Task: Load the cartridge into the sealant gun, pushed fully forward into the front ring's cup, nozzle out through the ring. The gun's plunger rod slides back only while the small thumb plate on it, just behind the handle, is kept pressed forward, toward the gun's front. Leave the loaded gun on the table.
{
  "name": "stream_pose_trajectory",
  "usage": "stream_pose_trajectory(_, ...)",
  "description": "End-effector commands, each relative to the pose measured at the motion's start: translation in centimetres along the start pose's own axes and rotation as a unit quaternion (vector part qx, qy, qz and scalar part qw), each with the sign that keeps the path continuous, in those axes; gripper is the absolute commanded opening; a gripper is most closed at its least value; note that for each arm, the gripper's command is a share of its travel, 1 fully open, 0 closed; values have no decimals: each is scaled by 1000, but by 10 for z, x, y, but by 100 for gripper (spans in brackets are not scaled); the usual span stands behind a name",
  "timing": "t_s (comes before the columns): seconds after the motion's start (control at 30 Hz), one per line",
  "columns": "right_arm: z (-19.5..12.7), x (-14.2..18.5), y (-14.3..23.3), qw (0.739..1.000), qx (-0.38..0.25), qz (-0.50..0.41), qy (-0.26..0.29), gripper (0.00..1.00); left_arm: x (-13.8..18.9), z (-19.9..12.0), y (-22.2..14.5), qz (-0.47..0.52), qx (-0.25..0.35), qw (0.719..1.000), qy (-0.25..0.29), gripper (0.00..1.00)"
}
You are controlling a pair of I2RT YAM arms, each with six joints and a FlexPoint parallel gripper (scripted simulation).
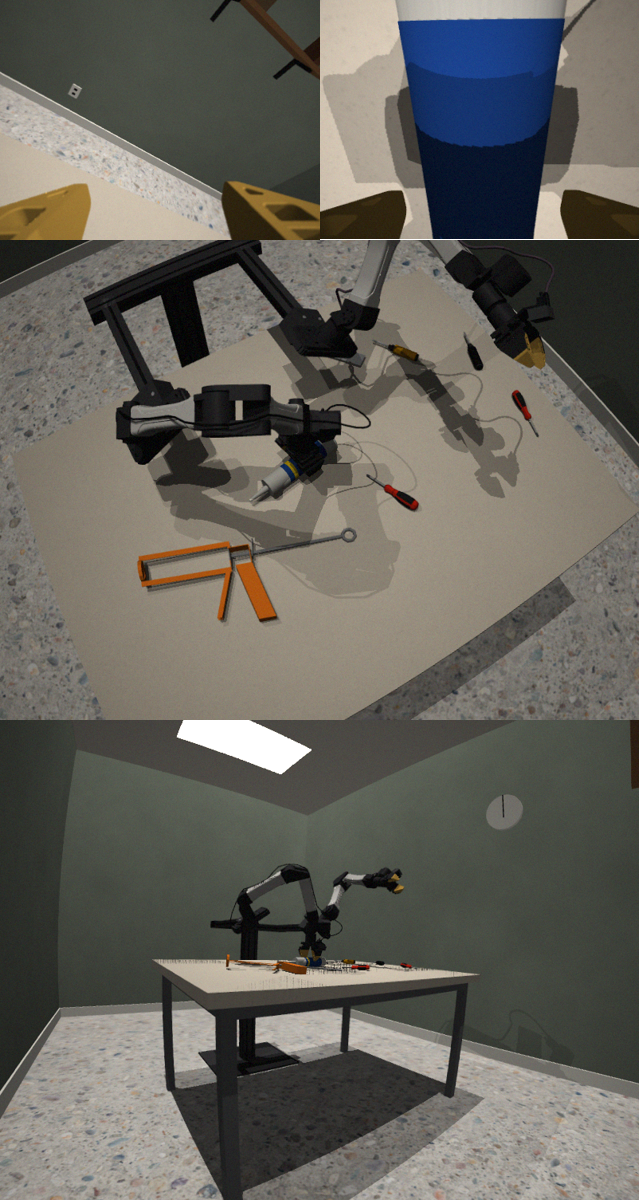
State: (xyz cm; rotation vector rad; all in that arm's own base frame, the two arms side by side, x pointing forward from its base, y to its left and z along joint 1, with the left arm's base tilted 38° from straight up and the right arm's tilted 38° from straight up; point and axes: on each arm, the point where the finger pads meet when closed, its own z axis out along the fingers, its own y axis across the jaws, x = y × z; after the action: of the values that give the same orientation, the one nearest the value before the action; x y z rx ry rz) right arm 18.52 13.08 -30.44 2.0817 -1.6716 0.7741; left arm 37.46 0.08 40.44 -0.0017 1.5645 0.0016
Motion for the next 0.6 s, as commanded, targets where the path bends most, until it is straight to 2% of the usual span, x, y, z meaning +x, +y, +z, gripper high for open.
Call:
stream_pose_trajectory(0.0,11,1,-1,1000,-3,4,4,74,6,3,-5,4,3,1000,8,68)
stream_pose_trajectory(0.57,18,4,3,1000,-5,1,7,74,6,3,-5,4,3,1000,8,68)
